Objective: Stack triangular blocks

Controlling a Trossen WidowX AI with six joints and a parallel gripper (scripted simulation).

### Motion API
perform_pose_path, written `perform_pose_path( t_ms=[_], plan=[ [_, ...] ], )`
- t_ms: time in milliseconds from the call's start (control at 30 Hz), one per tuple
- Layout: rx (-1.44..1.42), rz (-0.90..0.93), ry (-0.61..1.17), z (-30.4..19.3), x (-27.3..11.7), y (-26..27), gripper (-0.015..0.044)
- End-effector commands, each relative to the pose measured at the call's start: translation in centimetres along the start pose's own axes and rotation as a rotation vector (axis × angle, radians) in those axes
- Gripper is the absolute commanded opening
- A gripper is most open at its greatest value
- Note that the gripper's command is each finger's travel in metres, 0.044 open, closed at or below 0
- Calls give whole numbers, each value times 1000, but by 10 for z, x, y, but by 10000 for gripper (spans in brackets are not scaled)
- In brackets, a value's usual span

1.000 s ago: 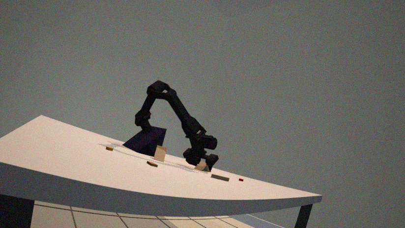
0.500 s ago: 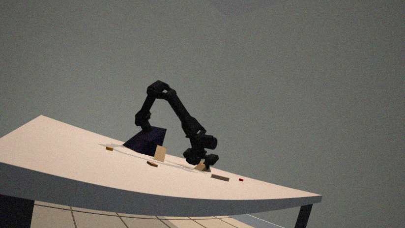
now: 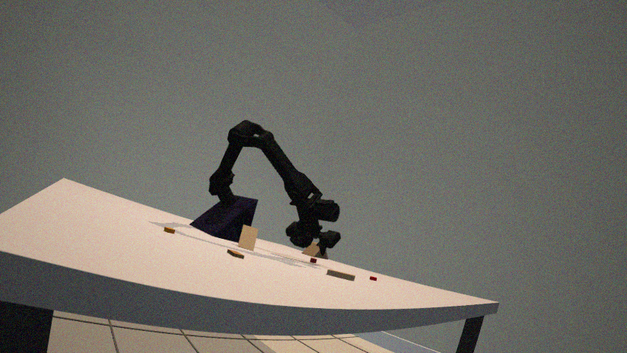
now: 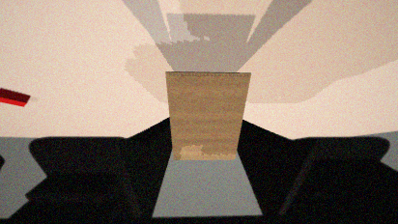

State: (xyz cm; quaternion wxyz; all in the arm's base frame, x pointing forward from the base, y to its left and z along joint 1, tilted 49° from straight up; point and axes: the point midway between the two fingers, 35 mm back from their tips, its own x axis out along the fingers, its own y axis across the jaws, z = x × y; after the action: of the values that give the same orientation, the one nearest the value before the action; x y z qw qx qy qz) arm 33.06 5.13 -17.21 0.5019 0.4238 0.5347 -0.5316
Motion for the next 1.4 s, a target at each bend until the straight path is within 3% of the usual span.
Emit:
perform_pose_path(
  t_ms=[0, 333, 600, 1367],
  plan=[
    [-2, 13, 9, -16, -16, 4, 0],
    [-2, 13, 12, -50, -50, 1, 0],
    [-28, 11, 1, -50, -50, 0, 0],
    [-779, -87, -127, -53, -43, -2, 0]
  ],
)
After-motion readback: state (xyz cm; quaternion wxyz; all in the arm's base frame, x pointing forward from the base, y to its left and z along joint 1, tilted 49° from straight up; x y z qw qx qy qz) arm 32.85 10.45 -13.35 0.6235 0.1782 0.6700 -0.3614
